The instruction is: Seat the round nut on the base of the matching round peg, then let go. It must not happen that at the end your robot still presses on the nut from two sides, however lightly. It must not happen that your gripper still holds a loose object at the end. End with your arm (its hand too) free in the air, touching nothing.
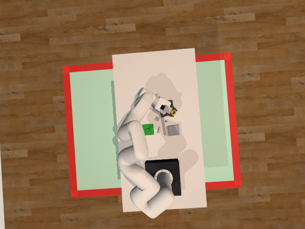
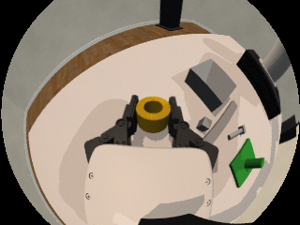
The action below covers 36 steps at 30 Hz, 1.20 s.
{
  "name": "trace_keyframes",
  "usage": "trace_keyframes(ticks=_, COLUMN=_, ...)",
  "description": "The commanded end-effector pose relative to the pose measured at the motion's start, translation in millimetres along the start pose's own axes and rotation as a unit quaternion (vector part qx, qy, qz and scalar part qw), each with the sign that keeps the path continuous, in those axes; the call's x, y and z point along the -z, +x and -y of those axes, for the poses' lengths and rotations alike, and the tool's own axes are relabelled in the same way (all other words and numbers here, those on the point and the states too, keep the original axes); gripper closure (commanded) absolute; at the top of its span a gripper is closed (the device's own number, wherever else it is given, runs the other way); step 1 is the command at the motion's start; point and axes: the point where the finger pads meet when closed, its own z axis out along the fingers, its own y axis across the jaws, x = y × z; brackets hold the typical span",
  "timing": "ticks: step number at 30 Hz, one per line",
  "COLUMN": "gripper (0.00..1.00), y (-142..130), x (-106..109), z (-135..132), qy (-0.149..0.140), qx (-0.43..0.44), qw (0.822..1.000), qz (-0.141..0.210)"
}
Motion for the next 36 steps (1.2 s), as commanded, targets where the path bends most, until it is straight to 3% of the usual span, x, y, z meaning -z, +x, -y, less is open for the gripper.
trace_keyframes(ticks=1, gripper=1.00, y=-7, x=-3, z=1, qy=0.000, qx=-0.002, qw=1.000, qz=0.001)
trace_keyframes(ticks=3, gripper=1.00, y=-8, x=-3, z=1, qy=0.000, qx=-0.002, qw=1.000, qz=0.001)
trace_keyframes(ticks=4, gripper=0.00, y=-8, x=-3, z=1, qy=0.000, qx=-0.002, qw=1.000, qz=0.001)
trace_keyframes(ticks=28, gripper=0.00, y=-7, x=-3, z=1, qy=0.000, qx=-0.002, qw=1.000, qz=0.001)
trace_keyframes(ticks=36, gripper=0.00, y=6, x=0, z=3, qy=0.002, qx=-0.002, qw=1.000, qz=0.000)
